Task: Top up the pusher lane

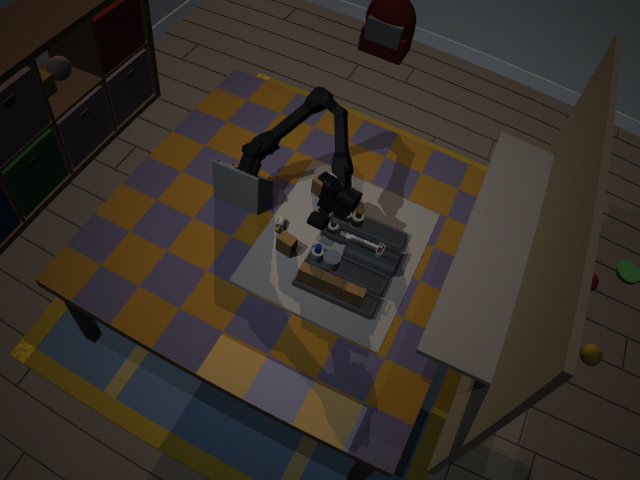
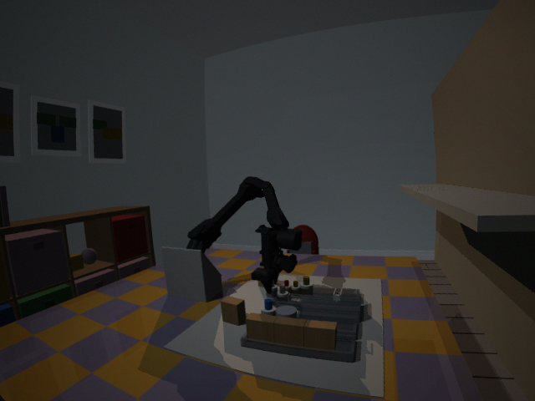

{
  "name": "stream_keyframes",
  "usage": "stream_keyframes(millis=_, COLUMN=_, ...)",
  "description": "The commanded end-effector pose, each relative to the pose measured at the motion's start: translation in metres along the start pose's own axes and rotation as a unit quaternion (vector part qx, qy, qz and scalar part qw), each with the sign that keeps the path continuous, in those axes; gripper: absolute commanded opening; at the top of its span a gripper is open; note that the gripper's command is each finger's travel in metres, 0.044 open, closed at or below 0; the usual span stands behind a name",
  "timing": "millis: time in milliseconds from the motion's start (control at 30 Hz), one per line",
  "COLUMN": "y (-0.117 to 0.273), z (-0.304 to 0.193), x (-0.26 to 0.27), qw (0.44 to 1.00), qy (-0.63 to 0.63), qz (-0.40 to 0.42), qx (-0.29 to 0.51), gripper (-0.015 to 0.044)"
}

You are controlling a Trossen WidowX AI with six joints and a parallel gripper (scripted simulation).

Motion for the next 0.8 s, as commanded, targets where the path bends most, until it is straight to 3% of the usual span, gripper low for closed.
stream_keyframes(millis=0, y=0.0022, z=0.0074, x=0.0026, qw=1.0, qy=0.008, qz=0.002, qx=-0.01, gripper=0.0)
stream_keyframes(millis=767, y=0.0034, z=0.0155, x=0.0043, qw=1.0, qy=0.008, qz=0.002, qx=-0.01, gripper=0.0)
Point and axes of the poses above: the point midway between the two fingers, 35 mm back from their tips, its own y axis back along the fingers, its own x axis across the jaws, z = x × y, the point moved 9 cm from there along y, back along the fingers, and after that the axes turned 6 degrees about -y, right-handed, at the moved point
